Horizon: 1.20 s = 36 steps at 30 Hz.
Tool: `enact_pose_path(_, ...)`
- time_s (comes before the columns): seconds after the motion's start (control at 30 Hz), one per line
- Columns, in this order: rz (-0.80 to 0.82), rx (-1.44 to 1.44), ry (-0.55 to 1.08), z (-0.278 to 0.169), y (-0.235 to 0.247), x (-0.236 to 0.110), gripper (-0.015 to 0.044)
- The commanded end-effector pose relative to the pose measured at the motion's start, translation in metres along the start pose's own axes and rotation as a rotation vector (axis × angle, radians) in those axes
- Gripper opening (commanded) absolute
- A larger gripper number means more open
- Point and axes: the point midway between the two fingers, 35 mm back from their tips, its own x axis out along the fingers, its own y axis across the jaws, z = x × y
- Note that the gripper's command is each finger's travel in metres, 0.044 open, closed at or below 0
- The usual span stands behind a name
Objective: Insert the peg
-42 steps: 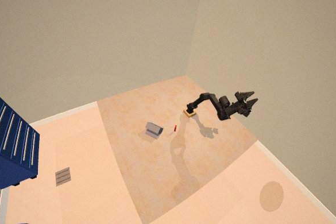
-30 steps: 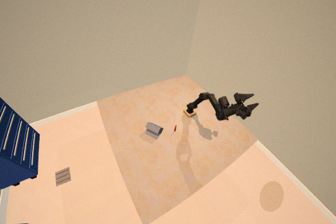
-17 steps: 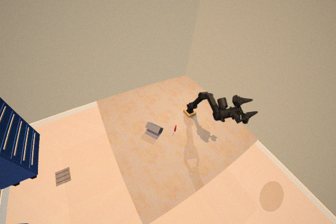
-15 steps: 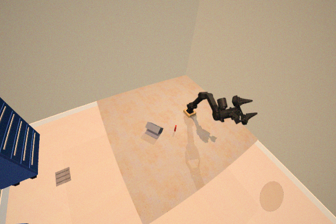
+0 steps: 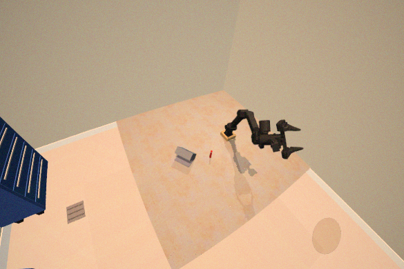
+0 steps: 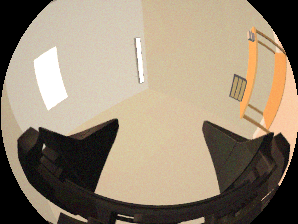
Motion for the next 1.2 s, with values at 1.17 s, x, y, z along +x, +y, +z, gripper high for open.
enact_pose_path(1.17, -0.541, -0.774, -0.187, 0.101, -0.065, -0.081, 0.044)
